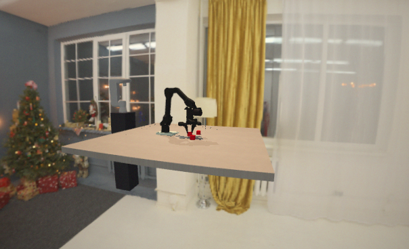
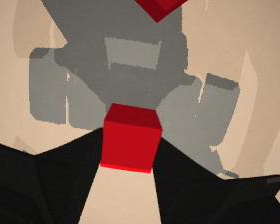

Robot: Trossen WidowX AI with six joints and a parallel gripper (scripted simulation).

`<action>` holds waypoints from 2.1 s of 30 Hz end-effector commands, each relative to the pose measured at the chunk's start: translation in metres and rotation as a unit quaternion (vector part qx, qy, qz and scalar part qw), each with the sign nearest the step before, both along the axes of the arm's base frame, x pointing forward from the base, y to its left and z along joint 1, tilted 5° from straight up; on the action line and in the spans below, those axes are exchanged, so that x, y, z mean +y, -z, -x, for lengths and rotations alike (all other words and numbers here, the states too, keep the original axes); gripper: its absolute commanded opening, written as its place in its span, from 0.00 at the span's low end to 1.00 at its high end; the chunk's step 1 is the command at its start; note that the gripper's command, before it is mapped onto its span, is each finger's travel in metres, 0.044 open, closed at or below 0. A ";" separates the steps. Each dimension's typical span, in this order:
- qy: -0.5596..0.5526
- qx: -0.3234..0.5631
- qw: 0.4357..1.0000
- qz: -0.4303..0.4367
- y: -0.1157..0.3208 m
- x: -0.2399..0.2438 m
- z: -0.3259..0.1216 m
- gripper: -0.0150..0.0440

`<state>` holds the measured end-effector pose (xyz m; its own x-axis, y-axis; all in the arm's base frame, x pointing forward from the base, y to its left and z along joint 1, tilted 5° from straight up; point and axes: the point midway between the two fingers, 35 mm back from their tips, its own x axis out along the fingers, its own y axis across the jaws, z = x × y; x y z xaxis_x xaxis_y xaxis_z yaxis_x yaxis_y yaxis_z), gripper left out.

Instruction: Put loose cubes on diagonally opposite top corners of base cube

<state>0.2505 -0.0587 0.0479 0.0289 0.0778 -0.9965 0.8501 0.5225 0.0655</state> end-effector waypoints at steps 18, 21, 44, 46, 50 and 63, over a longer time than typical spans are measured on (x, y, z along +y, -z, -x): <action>0.001 -0.003 1.000 0.003 -0.067 -0.006 -0.003 0.43; 0.001 -0.003 1.000 0.003 -0.077 -0.007 -0.001 0.43; -0.232 -0.021 0.972 0.010 -0.092 0.019 -0.011 0.43; -0.276 -0.025 0.961 0.011 -0.091 0.024 -0.013 0.43; -0.361 -0.031 0.932 0.014 -0.088 0.034 -0.017 0.43; -0.614 -0.052 0.788 0.021 -0.077 0.071 -0.028 0.43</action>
<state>0.2755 0.0030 0.1308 0.0482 0.0804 -0.9956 -0.1541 0.9854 0.0721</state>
